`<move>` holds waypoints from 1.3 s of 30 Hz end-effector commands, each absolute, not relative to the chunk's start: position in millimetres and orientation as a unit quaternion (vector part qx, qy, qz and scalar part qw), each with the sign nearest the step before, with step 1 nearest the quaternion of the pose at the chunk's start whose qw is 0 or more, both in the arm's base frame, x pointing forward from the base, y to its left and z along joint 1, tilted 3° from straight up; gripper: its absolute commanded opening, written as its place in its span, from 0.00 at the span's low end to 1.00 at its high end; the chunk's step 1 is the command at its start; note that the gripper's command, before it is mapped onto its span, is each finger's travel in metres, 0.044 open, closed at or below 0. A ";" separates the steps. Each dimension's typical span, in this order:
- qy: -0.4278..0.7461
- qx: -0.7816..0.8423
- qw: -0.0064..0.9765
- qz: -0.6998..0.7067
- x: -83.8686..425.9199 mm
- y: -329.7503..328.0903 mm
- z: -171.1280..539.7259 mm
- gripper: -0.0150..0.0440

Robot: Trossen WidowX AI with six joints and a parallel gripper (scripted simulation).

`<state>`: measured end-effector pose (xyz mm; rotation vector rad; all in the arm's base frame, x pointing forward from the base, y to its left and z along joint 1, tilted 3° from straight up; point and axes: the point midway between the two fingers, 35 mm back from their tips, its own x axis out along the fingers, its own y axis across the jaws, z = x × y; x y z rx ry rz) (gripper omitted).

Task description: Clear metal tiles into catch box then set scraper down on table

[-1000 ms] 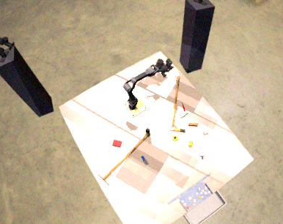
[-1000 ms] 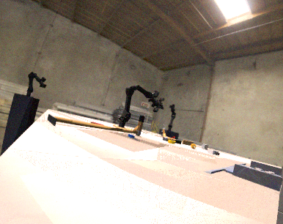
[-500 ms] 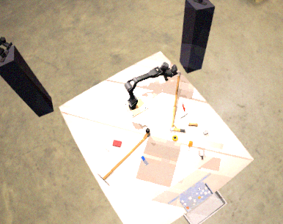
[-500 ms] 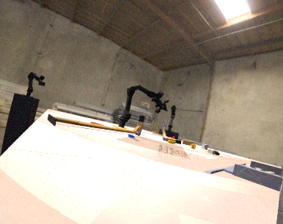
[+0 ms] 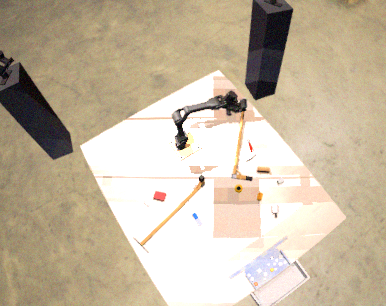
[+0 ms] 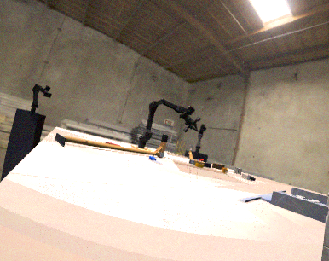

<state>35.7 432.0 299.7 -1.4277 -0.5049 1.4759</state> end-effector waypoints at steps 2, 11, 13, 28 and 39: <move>-0.155 -0.584 0.513 0.610 59.1 430.8 291.2 0.25; -0.074 -0.572 0.552 0.602 97.2 422.0 284.0 0.25; -0.056 -0.568 0.561 0.599 105.5 419.5 282.5 0.25; 0.077 -0.531 0.624 0.568 165.0 394.4 271.4 0.25; 0.173 -0.492 0.667 0.533 204.8 369.5 264.0 0.25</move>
